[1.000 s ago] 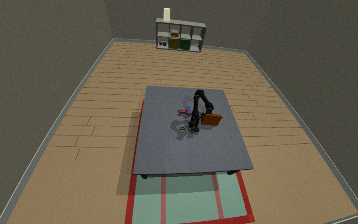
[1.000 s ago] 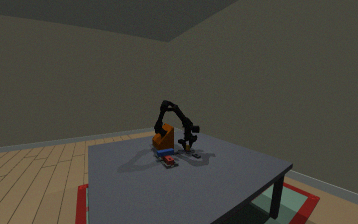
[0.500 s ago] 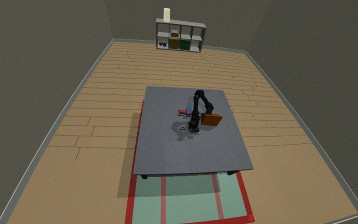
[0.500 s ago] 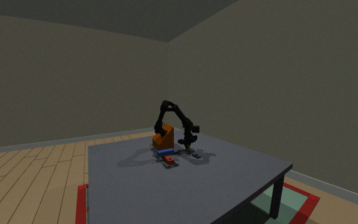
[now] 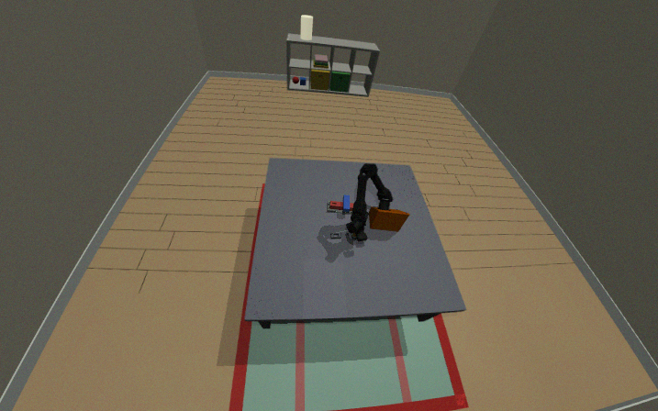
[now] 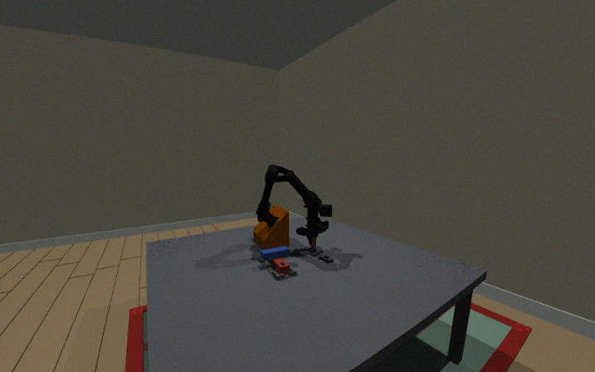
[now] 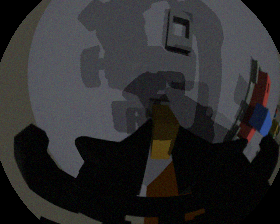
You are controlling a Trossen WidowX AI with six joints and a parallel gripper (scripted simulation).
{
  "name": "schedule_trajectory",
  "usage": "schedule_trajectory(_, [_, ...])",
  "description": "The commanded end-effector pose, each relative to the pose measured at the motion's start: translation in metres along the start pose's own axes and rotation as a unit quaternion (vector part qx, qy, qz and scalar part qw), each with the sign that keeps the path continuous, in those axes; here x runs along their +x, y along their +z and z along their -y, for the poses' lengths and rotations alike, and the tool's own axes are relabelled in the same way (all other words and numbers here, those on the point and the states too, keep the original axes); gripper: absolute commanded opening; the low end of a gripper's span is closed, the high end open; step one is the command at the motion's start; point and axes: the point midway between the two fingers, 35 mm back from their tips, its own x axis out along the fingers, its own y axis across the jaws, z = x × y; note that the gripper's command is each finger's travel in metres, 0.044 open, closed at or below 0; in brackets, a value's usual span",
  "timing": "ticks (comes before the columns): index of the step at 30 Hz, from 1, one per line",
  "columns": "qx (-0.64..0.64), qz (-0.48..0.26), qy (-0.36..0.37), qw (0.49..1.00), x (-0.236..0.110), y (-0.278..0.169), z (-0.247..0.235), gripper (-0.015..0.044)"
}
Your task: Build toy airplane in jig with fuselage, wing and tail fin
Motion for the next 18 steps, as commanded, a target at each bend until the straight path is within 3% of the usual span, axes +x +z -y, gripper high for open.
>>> schedule_trajectory(1, [0.003, 0.001, 0.004, 1.000, -0.012, 0.003, -0.002, 0.0000])
schedule_trajectory(18, [0.005, 0.003, 0.004, 1.000, -0.064, 0.004, -0.003, 0.0000])
